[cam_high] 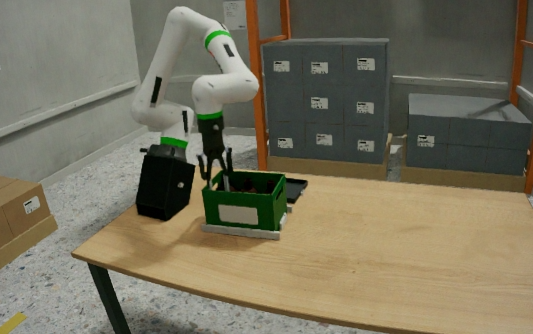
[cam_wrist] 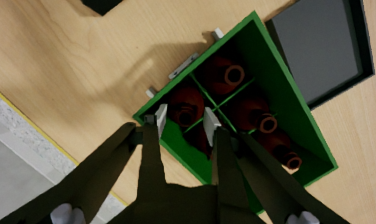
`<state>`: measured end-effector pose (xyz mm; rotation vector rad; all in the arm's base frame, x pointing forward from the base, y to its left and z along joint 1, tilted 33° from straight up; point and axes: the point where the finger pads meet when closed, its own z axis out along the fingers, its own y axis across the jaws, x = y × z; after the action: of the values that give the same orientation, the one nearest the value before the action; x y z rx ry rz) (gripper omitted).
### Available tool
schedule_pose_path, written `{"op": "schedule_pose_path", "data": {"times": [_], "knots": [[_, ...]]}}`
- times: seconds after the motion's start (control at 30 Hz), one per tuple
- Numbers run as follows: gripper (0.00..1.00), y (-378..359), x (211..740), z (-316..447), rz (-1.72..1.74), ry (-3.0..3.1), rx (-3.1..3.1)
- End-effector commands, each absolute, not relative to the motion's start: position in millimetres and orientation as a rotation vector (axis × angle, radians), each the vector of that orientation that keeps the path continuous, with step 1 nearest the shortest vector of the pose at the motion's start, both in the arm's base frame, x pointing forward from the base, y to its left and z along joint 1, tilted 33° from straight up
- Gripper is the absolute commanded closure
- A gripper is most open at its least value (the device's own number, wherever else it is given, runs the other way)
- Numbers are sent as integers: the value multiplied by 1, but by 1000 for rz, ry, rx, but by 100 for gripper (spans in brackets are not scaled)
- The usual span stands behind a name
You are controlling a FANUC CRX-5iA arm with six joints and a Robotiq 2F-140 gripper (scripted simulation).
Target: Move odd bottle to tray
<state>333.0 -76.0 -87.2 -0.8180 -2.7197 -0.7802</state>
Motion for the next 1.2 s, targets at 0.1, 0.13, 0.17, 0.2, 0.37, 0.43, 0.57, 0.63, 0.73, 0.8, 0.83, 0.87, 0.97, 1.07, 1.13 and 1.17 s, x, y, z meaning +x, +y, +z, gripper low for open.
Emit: {"op": "schedule_pose_path", "data": {"times": [0.1, 0.13, 0.17, 0.2, 0.37, 0.43, 0.57, 0.63, 0.73, 0.8, 0.83, 0.87, 0.97, 1.07, 1.13, 1.17], "knots": [[56, -77, 333, -87, -780, -2721, -818], [56, -77, 333, -87, -780, -2721, -818], [56, -77, 333, -87, -780, -2721, -818], [90, -77, 333, -87, -780, -2721, -818], [90, -77, 333, -87, -780, -2721, -818], [90, -77, 333, -87, -780, -2721, -818], [90, -77, 333, -87, -780, -2721, -818], [90, -77, 333, -87, -780, -2721, -818], [90, -77, 333, -87, -780, -2721, -818], [90, -77, 333, -87, -780, -2721, -818], [90, -77, 333, -87, -780, -2721, -818], [90, -77, 333, -87, -780, -2721, -818], [90, -77, 333, -87, -780, -2721, -818], [90, -77, 333, -87, -780, -2721, -818], [90, -77, 333, -87, -780, -2721, -818], [90, -77, 333, -87, -780, -2721, -818]]}}
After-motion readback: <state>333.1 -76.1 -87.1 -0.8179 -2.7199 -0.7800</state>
